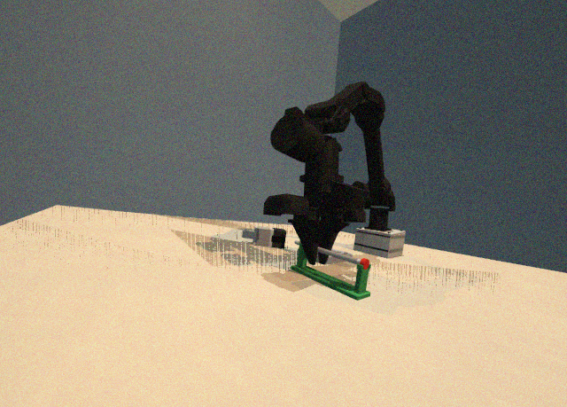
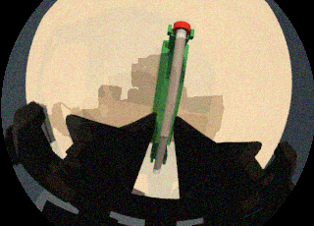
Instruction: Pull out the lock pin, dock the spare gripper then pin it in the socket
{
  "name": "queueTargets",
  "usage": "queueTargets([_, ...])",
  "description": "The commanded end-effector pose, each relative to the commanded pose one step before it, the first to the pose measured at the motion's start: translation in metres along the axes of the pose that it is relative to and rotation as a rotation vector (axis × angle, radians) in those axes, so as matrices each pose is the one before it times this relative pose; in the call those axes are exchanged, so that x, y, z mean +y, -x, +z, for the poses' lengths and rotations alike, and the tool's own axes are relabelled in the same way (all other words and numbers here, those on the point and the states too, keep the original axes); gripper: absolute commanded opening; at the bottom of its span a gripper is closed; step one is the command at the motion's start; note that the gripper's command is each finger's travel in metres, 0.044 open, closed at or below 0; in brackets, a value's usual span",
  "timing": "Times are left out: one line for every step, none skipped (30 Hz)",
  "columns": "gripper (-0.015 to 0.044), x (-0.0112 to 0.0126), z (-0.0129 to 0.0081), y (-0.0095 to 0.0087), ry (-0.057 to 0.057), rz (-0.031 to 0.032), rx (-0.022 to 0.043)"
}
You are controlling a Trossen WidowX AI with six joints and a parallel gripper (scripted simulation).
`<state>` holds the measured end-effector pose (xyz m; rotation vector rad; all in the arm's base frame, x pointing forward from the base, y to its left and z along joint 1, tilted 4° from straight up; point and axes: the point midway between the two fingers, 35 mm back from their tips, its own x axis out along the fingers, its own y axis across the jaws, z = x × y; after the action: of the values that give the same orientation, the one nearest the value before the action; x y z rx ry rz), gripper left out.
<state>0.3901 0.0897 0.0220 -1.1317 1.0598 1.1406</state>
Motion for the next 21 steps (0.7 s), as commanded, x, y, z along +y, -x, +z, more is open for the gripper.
queueTargets([0.0184, -0.00008, 0.00000, 0.00007, -0.0001, -0.00037, 0.00000])
queueTargets([0.0210, 0.00000, 0.00000, 0.00000, 0.0000, 0.00000, 0.00000])
queueTargets([0.0236, 0.00000, 0.00000, 0.00000, 0.0000, 0.00000, 0.00000])
queueTargets([0.0263, 0.00000, 0.00000, 0.00000, 0.0000, 0.00000, 0.00000])
queueTargets([0.0289, 0.00000, 0.00000, 0.00000, 0.0000, 0.00000, 0.00000])
queueTargets([0.0315, 0.00000, 0.00000, 0.00000, 0.0000, 0.00000, 0.00000])
queueTargets([0.0341, 0.00002, 0.00033, 0.00262, 0.0000, 0.00015, 0.00001])
queueTargets([0.0368, 0.00005, 0.00040, 0.00328, 0.0000, 0.00019, 0.00002])
queueTargets([0.0394, 0.00011, 0.00048, 0.00400, 0.0000, 0.00024, 0.00002])
queueTargets([0.0420, 0.00058, 0.00014, 0.00243, -0.0003, 0.00363, 0.00082])
queueTargets([0.0440, 0.00032, 0.00007, 0.00127, -0.0002, 0.00190, 0.00043])
queueTargets([0.0440, 0.00095, 0.00001, 0.00201, -0.0003, 0.00465, 0.00115])
queueTargets([0.0440, 0.00059, 0.00013, 0.00214, -0.0001, 0.00297, 0.00073])
queueTargets([0.0440, 0.00041, 0.00016, 0.00216, -0.0001, 0.00220, 0.00055])
queueTargets([0.0440, 0.00037, 0.00018, 0.00226, -0.0001, 0.00196, 0.00051])
queueTargets([0.0440, 0.00033, 0.00020, 0.00235, 0.0000, 0.00173, 0.00045])
queueTargets([0.0440, 0.00030, 0.00021, 0.00238, 0.0000, 0.00154, 0.00040])
queueTargets([0.0440, 0.00029, 0.00021, 0.00238, 0.0000, 0.00151, 0.00038])
queueTargets([0.0440, 0.00031, 0.00021, 0.00237, 0.0000, 0.00160, 0.00040])
queueTargets([0.0440, 0.00031, 0.00020, 0.00235, 0.0000, 0.00165, 0.00041])
queueTargets([0.0440, 0.00032, 0.00020, 0.00234, 0.0000, 0.00167, 0.00042])
